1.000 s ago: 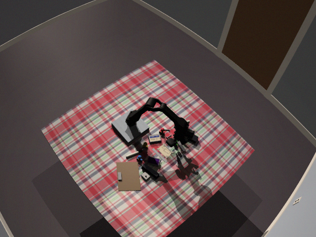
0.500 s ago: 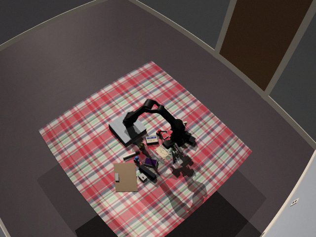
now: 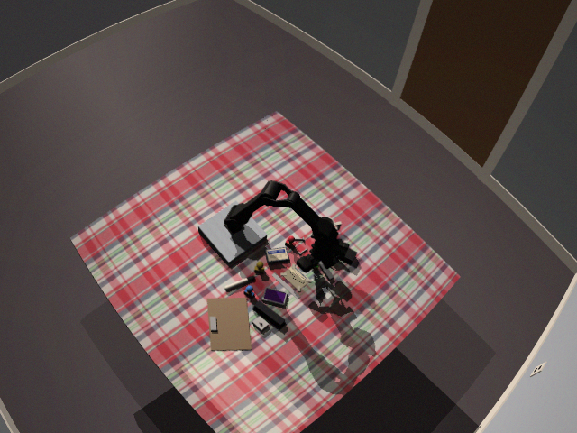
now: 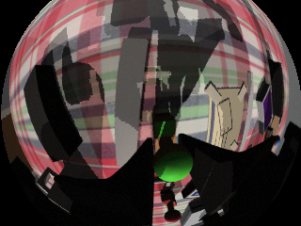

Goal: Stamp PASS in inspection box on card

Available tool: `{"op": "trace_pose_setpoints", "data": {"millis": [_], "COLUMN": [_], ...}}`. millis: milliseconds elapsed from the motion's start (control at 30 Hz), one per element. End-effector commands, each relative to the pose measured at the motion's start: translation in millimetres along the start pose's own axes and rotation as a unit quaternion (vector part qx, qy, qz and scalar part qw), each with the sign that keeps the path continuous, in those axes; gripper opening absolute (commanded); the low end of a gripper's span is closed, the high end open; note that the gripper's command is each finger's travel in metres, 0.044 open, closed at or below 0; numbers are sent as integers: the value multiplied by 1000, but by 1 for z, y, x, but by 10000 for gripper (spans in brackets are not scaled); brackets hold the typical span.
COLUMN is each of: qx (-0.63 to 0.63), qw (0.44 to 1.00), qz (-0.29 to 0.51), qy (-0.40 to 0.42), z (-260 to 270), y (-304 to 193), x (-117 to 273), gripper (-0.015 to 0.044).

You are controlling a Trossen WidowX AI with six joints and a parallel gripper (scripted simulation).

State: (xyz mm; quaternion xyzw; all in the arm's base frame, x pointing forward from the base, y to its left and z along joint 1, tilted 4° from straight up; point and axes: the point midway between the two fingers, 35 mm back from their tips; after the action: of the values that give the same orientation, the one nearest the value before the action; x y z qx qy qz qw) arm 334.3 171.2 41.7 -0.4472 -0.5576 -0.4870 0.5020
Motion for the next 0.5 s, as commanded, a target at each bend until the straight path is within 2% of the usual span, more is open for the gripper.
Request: {"op": "trace_pose_setpoints", "data": {"millis": [0,467], "qx": [0,0], "qw": [1000,1000], "qz": [-1,-1], "qy": [0,0], "z": [0,1], "y": [1,2], "x": [3,9], "gripper": [0,0]}}
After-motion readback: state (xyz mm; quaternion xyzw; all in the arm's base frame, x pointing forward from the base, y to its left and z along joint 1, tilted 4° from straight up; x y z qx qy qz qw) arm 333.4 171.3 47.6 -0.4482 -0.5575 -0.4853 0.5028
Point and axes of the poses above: the point midway between the two fingers, 35 mm back from their tips, its own x axis back along the fingers, its own z axis across the jaws, y = z × x, and after that the axes turned 4 degrees about x, right-handed
